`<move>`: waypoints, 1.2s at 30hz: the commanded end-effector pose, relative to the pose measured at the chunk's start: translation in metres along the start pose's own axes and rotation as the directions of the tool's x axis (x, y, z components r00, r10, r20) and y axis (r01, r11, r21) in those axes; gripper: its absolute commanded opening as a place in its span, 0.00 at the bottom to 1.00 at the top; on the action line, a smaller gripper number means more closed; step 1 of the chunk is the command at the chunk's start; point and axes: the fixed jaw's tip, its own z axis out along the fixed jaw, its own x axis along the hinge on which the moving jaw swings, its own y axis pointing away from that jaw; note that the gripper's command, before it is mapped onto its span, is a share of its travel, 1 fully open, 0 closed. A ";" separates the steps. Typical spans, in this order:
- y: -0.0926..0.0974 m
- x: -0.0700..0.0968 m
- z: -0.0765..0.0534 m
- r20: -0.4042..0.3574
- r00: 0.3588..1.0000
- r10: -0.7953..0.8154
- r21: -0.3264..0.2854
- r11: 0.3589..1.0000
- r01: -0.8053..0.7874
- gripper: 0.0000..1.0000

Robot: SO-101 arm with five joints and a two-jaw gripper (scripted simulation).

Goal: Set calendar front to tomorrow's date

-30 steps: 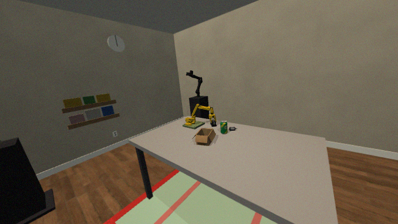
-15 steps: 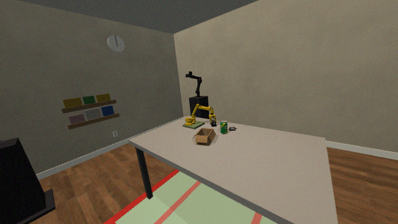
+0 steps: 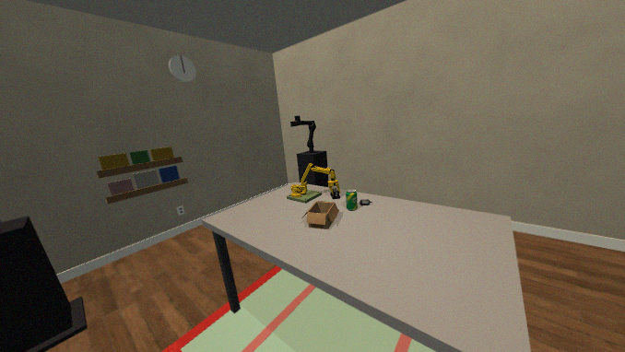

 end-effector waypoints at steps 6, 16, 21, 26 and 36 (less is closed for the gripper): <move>0.004 0.001 0.007 0.009 1.000 0.001 -0.021 1.000 0.000 0.00; 0.004 0.001 0.007 0.009 1.000 0.001 -0.021 1.000 0.000 0.16; 0.004 0.001 0.007 0.009 1.000 0.001 -0.021 1.000 0.000 0.24; 0.004 0.001 0.007 0.009 1.000 0.001 -0.021 1.000 0.000 0.24; 0.004 0.001 0.007 0.009 1.000 0.001 -0.021 1.000 0.000 0.28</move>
